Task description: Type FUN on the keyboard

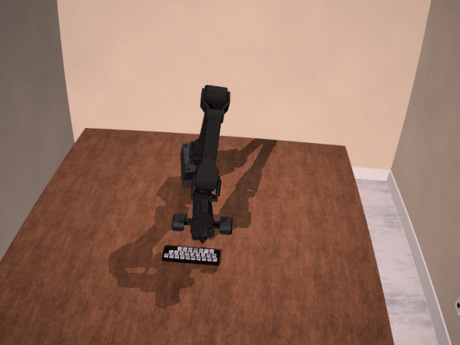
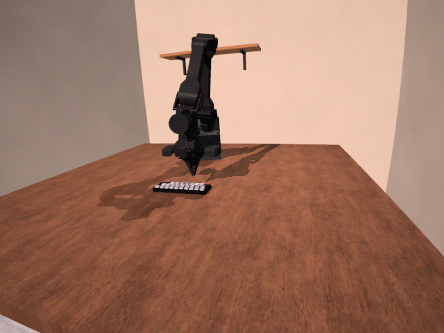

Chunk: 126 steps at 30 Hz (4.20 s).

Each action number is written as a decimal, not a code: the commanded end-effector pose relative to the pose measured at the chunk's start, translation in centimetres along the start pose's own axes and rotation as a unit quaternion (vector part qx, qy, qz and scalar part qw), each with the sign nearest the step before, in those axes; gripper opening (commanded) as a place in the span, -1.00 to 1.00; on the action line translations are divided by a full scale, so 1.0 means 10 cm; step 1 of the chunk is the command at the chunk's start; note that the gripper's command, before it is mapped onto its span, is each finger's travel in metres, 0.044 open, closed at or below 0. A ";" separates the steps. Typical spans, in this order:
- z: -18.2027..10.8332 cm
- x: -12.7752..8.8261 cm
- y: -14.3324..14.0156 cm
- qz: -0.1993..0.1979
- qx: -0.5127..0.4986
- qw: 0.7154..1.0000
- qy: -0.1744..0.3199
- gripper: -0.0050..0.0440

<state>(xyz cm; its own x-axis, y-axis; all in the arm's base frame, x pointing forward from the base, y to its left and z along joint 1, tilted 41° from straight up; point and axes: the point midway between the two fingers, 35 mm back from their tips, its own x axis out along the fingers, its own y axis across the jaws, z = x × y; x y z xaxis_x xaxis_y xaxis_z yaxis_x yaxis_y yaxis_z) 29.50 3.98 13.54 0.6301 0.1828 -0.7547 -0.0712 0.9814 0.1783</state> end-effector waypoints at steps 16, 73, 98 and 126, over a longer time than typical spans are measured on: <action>0.11 0.13 -0.04 -0.001 0.001 1.000 -0.004 -0.80; 0.12 0.23 -0.04 -0.001 0.001 1.000 -0.004 -0.80; 0.29 0.08 -0.65 -0.001 0.001 1.000 -0.004 -0.80; 0.29 0.27 -0.65 -0.001 0.001 1.000 -0.004 -0.80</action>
<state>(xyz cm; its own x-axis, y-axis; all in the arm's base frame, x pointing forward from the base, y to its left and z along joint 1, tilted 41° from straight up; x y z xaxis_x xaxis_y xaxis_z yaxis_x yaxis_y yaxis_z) 33.94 -2.10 12.29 0.6401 0.1833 -0.7461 -0.0752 0.9814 0.1767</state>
